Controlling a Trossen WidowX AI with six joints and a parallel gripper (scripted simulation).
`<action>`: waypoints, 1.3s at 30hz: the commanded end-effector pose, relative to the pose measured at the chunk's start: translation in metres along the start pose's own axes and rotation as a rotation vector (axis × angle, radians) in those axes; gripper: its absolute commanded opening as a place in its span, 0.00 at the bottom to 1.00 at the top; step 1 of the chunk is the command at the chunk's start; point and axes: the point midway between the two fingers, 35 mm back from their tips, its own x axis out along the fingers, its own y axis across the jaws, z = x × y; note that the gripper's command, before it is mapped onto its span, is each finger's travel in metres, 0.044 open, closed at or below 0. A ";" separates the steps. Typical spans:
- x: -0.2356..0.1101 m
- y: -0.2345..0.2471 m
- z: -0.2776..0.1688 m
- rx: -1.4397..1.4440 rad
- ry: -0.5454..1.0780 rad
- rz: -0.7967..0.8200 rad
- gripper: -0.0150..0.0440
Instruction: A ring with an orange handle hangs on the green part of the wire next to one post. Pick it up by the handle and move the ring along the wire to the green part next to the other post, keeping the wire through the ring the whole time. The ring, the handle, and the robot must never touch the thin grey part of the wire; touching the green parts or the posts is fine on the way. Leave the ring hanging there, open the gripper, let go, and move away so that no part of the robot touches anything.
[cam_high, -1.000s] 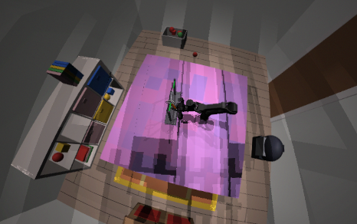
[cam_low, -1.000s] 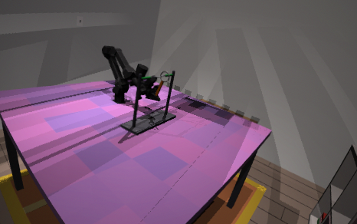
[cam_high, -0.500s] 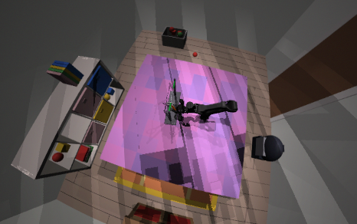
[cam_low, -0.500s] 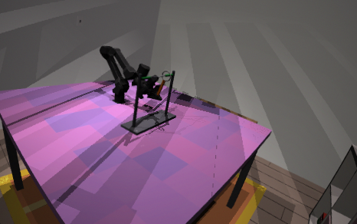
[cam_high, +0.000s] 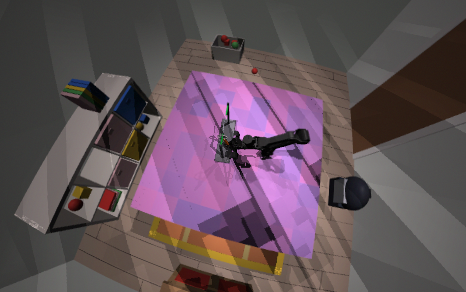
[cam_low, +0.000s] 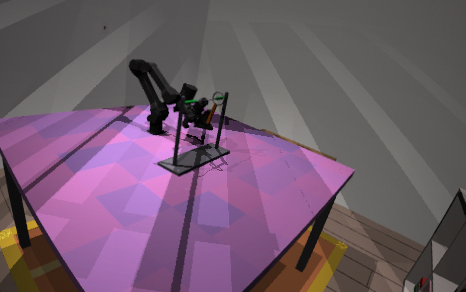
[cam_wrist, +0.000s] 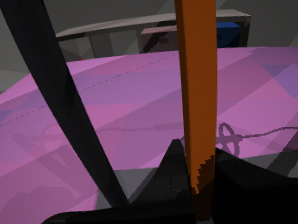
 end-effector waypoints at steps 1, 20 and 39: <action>0.002 0.000 -0.006 0.005 0.007 -0.004 0.00; 0.006 0.000 -0.018 0.005 0.007 -0.003 0.00; 0.006 0.001 -0.018 -0.001 0.008 0.001 0.09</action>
